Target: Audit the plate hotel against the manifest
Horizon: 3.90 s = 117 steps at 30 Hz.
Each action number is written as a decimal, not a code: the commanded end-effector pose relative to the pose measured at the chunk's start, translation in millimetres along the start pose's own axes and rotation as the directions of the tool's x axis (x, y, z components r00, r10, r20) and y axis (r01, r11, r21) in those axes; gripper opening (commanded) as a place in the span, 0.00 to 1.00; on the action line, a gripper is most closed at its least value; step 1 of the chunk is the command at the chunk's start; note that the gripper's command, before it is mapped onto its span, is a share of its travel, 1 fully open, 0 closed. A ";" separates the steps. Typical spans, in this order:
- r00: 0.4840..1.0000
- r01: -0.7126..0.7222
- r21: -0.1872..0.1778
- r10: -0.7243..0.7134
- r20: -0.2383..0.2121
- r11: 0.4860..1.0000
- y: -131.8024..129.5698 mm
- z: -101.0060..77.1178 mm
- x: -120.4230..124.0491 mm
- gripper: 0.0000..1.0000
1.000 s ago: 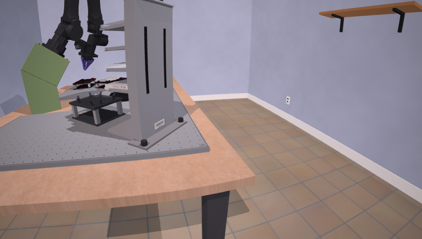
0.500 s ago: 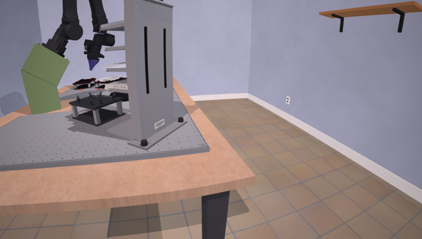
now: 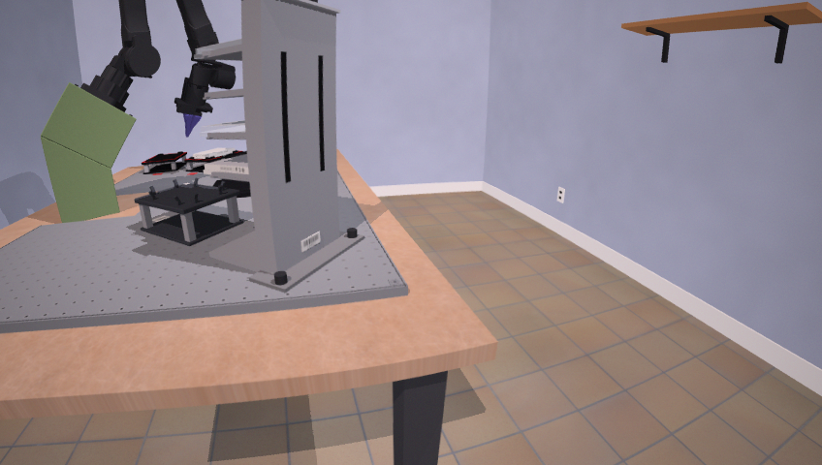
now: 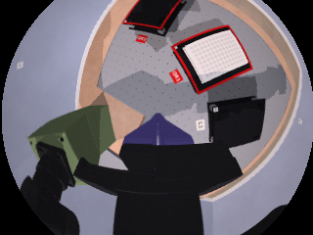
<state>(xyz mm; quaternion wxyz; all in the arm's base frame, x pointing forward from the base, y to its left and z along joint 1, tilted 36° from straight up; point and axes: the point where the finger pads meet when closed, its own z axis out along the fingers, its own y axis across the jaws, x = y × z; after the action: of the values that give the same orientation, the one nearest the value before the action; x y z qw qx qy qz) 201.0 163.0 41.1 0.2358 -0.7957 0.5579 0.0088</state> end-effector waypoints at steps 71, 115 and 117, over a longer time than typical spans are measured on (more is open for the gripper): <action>-0.058 -0.972 0.204 0.960 0.275 -0.117 -54.8 -149.5 166.5 0.00; -0.338 -0.888 0.174 0.862 0.377 -0.425 -20.5 -216.4 243.1 0.00; -0.338 -0.888 0.175 0.862 0.377 -0.425 -18.1 -217.7 249.9 0.00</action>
<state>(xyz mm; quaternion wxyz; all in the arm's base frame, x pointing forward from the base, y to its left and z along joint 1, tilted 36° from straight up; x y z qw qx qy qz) 245.2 -113.8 149.6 0.2785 0.0987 0.9466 0.1293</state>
